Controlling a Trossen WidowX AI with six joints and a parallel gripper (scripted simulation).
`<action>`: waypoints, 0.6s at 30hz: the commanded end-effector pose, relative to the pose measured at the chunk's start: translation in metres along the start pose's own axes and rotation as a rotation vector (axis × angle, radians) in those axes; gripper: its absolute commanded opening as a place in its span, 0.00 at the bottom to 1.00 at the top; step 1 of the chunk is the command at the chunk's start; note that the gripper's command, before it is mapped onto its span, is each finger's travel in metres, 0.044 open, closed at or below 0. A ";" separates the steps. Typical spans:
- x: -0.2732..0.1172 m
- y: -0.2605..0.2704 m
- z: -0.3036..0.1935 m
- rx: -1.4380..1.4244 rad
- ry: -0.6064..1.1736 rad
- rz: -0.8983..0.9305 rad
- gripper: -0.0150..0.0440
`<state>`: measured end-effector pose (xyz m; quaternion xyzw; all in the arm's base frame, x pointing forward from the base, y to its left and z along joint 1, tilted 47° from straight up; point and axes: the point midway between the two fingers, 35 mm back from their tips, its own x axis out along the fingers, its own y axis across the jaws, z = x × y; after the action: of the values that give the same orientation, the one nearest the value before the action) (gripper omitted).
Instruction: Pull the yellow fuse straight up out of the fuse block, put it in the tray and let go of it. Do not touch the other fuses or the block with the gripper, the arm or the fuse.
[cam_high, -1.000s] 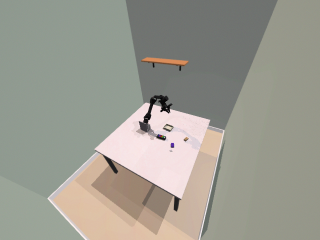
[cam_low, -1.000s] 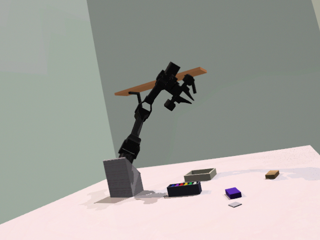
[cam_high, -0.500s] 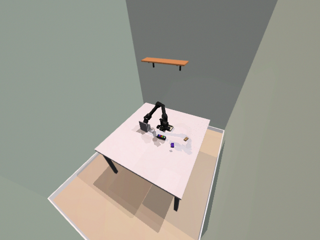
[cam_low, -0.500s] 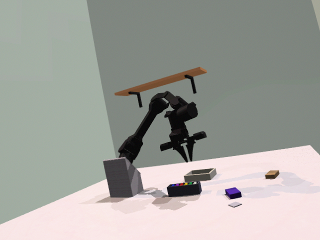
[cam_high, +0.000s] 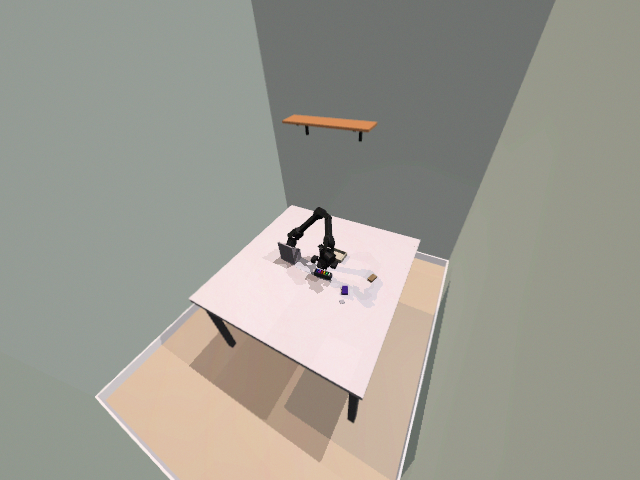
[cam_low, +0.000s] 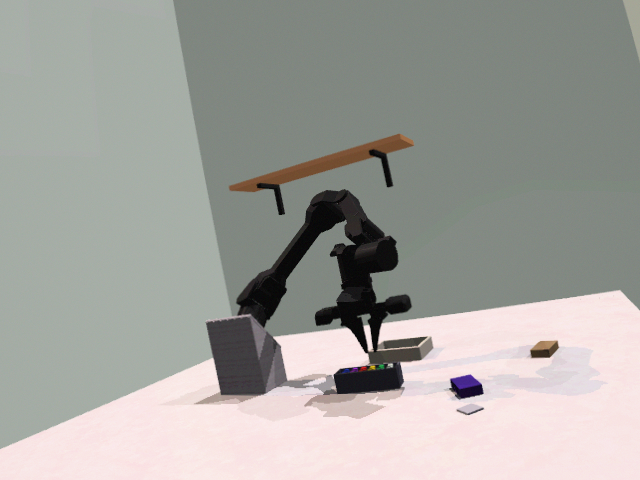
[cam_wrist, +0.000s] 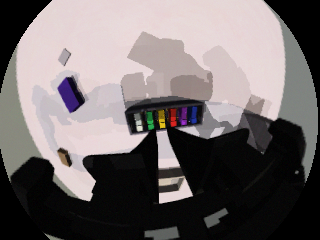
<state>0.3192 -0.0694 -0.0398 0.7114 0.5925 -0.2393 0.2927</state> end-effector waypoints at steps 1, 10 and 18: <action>0.004 -0.002 0.001 0.006 0.001 -0.003 0.37; 0.013 -0.003 0.002 0.006 0.001 -0.003 0.37; 0.021 -0.005 0.003 0.006 0.002 -0.003 0.37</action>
<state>0.3193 -0.0583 -0.0546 0.7095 0.5936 -0.2405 0.2940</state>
